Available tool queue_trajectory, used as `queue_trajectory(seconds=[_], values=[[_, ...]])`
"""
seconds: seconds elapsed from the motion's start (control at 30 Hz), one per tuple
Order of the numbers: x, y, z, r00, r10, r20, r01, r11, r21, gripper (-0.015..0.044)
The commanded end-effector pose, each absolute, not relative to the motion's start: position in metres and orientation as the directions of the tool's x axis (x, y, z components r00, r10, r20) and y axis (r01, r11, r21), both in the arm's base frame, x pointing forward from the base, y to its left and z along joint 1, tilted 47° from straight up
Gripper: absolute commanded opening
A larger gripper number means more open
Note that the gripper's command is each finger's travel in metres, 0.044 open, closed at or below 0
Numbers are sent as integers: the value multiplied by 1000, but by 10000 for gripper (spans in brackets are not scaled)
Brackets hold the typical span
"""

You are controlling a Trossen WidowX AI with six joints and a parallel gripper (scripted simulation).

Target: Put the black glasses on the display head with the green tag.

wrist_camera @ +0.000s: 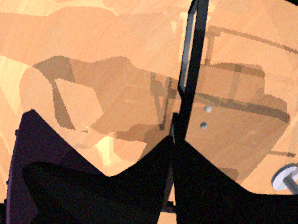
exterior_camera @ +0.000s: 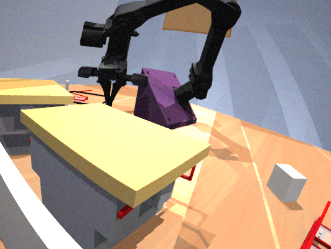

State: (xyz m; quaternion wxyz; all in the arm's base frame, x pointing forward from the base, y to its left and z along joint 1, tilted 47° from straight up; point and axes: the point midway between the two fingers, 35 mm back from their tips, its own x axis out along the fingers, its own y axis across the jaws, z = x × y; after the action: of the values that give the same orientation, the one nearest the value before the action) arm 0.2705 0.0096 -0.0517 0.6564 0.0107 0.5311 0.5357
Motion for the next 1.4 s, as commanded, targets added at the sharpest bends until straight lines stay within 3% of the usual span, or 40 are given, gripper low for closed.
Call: queue_trajectory(seconds=[0.0,0.6,1.37], values=[[278,-9,-36,-121,708,-696,-699,437,566,0],[279,-60,0,-73,734,-675,-749,407,523,0],[242,-131,0,306,772,-557,-935,353,-24,0]])
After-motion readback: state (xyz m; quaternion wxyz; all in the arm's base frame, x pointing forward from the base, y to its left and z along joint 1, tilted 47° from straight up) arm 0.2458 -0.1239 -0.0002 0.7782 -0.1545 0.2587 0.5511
